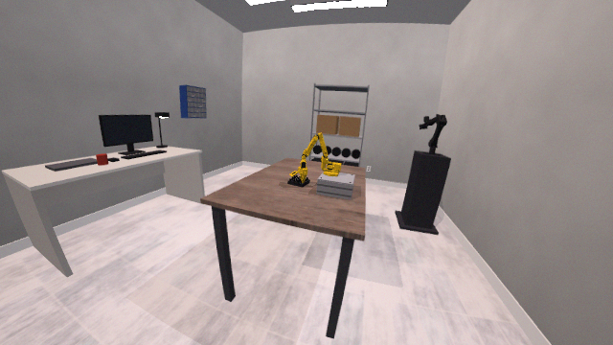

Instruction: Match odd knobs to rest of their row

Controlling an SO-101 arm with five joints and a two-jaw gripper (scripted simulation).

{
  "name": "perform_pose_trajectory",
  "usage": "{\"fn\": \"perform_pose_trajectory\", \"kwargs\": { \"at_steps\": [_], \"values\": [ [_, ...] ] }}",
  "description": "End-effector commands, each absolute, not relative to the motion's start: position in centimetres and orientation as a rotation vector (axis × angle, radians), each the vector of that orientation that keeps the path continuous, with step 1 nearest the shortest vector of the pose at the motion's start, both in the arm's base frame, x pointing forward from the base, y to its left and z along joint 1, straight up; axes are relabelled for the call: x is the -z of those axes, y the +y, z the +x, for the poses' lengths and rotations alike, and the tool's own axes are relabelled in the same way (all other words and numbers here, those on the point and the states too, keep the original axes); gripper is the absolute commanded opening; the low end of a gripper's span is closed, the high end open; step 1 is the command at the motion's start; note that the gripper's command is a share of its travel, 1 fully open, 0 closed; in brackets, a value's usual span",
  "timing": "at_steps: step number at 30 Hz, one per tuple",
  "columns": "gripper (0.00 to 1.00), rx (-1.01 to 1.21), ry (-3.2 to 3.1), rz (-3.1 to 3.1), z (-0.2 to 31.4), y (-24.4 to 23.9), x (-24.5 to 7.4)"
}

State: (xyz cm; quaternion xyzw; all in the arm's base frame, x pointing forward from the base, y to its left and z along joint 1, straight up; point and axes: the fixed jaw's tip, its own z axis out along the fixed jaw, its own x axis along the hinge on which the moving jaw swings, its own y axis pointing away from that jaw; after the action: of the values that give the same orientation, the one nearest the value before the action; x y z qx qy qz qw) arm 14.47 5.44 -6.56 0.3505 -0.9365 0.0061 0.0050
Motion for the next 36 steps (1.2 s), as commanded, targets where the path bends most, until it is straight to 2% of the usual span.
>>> {"fn": "perform_pose_trajectory", "kwargs": {
  "at_steps": [1,36],
  "values": [
    [0.01,0.0,-2.926,1.126,14.49,5.75,6.52],
    [0.08,0.0,-2.925,1.13,14.36,5.86,6.52]
  ]
}}
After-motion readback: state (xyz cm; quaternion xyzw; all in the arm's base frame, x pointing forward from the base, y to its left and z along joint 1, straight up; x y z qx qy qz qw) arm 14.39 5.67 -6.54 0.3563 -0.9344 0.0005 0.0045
